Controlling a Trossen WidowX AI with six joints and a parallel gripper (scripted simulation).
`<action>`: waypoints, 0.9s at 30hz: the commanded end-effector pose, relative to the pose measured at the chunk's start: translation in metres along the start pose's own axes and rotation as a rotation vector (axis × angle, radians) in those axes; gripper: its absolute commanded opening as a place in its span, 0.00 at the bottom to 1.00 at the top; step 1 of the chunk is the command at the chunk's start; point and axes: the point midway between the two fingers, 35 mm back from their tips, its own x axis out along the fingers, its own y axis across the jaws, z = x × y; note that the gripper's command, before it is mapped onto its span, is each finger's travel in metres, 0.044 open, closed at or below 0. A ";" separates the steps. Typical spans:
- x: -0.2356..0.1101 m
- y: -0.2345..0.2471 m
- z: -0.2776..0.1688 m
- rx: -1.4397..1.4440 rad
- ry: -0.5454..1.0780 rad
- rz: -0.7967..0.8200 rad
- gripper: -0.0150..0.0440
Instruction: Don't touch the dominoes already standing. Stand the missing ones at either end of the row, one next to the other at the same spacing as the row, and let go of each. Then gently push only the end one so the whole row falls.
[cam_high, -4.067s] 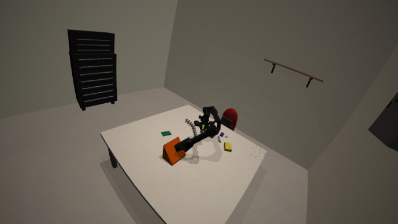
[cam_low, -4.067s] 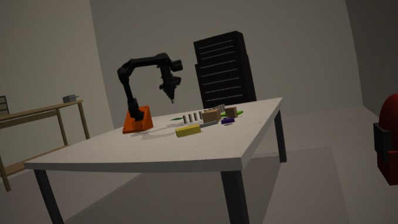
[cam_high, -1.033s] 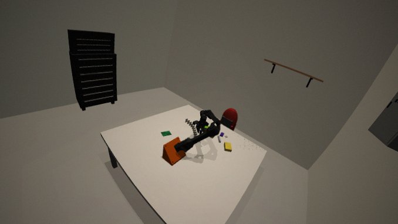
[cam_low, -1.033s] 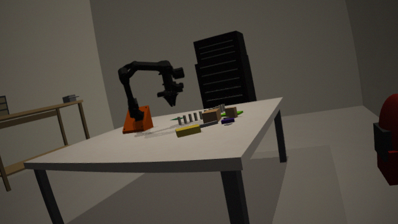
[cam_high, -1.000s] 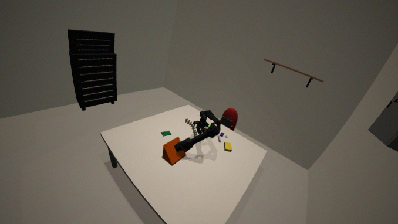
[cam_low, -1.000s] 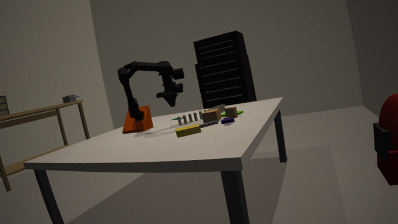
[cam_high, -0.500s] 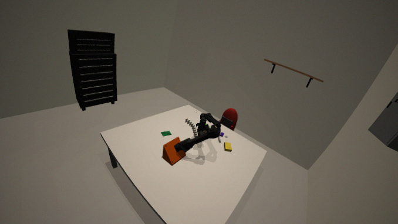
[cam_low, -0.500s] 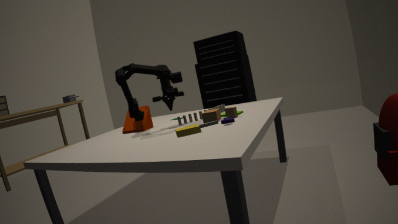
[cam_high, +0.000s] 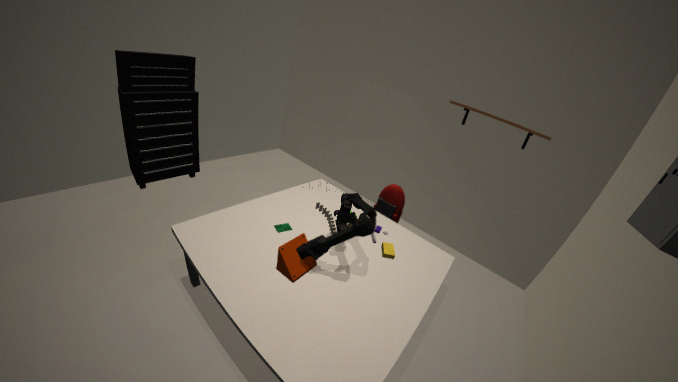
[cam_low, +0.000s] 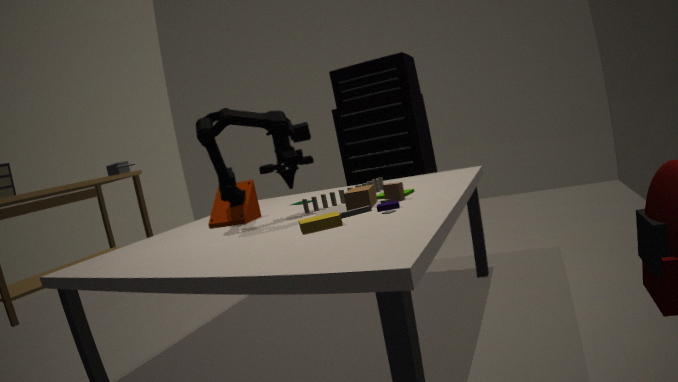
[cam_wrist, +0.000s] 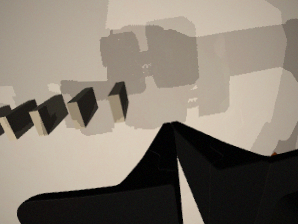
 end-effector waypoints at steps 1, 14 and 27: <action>0.000 -0.001 0.001 0.007 -0.005 0.001 0.25; 0.000 -0.001 0.001 0.007 -0.005 0.001 0.25; 0.070 0.000 0.001 0.007 -0.007 0.001 0.25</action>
